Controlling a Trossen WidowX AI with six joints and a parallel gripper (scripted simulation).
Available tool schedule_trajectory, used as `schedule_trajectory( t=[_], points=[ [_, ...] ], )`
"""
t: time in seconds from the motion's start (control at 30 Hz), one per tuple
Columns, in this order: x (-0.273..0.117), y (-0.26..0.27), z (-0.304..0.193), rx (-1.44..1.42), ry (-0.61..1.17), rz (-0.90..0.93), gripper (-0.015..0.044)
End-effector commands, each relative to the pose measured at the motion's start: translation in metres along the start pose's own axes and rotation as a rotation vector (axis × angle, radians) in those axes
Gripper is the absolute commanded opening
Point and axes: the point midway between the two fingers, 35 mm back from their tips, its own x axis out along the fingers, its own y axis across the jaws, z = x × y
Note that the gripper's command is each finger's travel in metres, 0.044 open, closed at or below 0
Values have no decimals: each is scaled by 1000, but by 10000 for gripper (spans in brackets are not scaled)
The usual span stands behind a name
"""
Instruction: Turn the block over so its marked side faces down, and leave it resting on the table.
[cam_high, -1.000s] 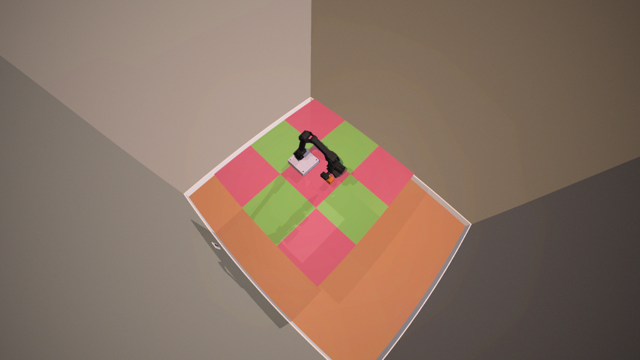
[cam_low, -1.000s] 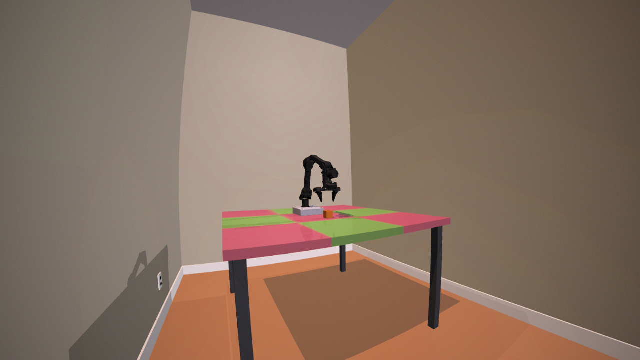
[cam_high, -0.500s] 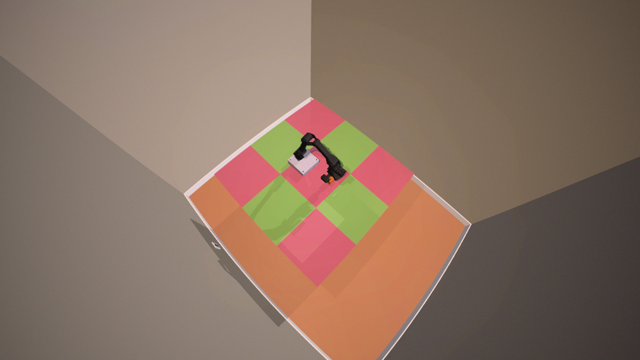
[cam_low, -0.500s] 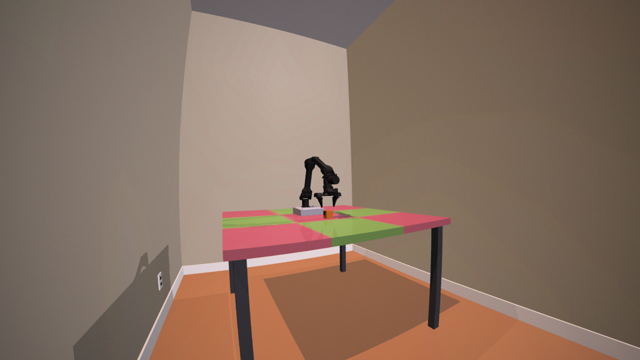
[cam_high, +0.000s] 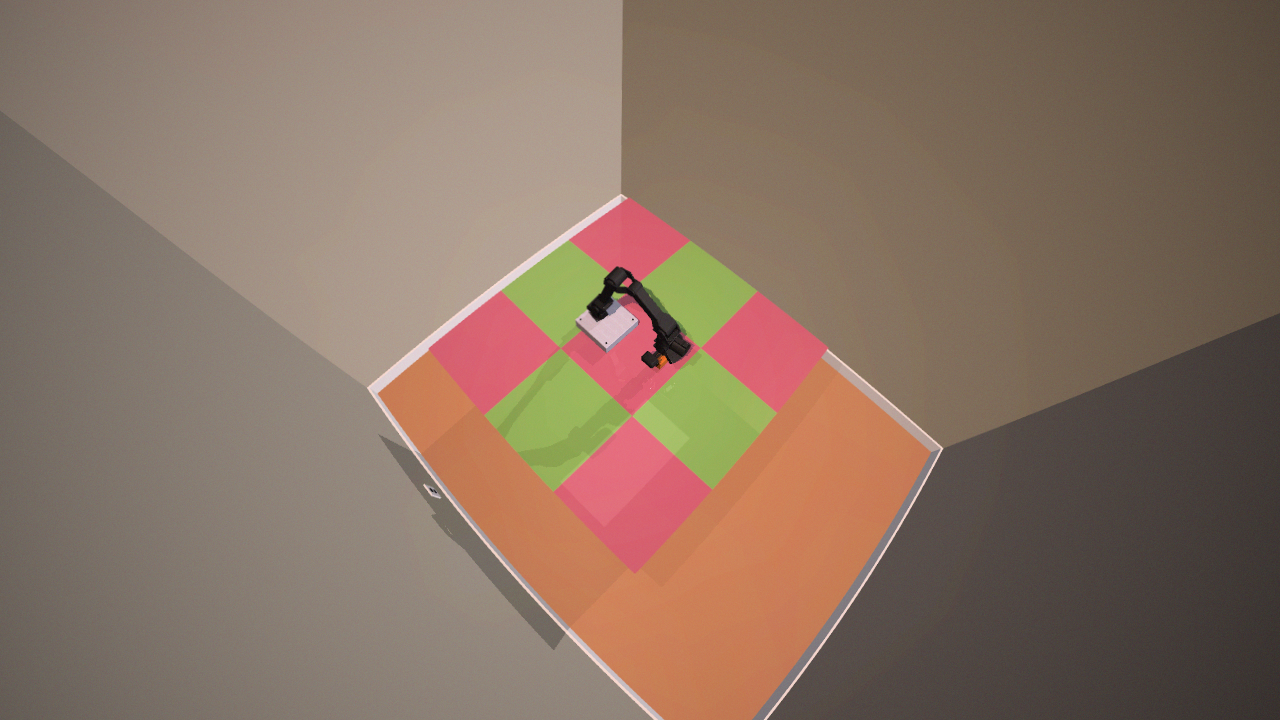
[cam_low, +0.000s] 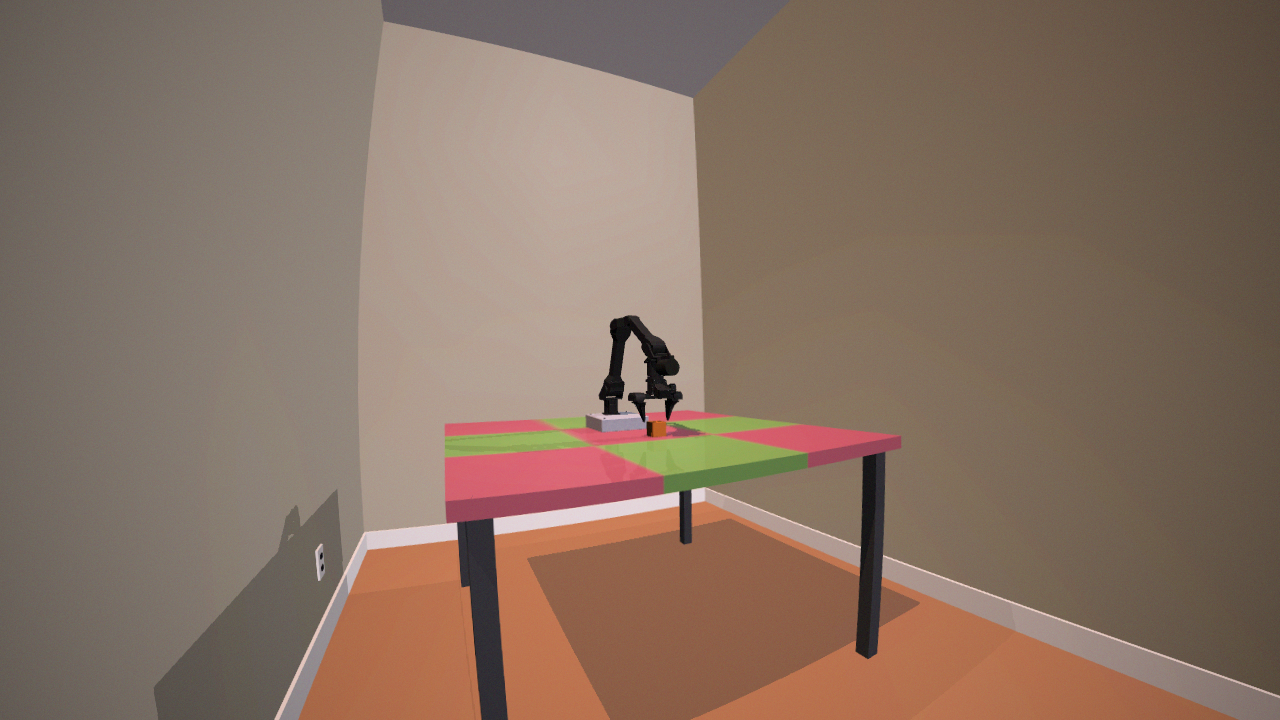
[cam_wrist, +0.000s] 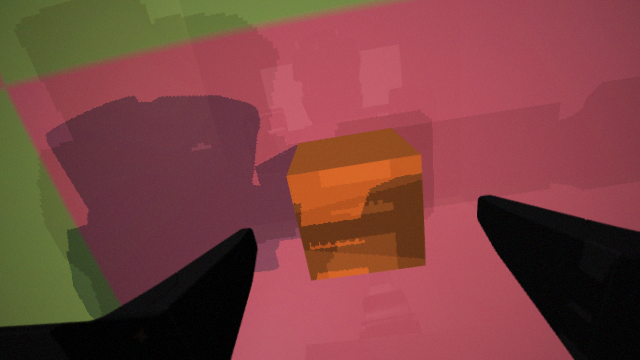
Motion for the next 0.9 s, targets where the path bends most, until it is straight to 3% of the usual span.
schedule_trajectory(
  t=[0.0, 0.37, 0.63, 0.87],
  points=[
    [8, 1, -2, -5, 4, 6, 440],
    [23, 1, -2, -5, 4, 6, 440],
    [23, 1, -2, -5, 4, 6, 230],
    [23, 1, -2, -5, 4, 6, 183]
  ],
)
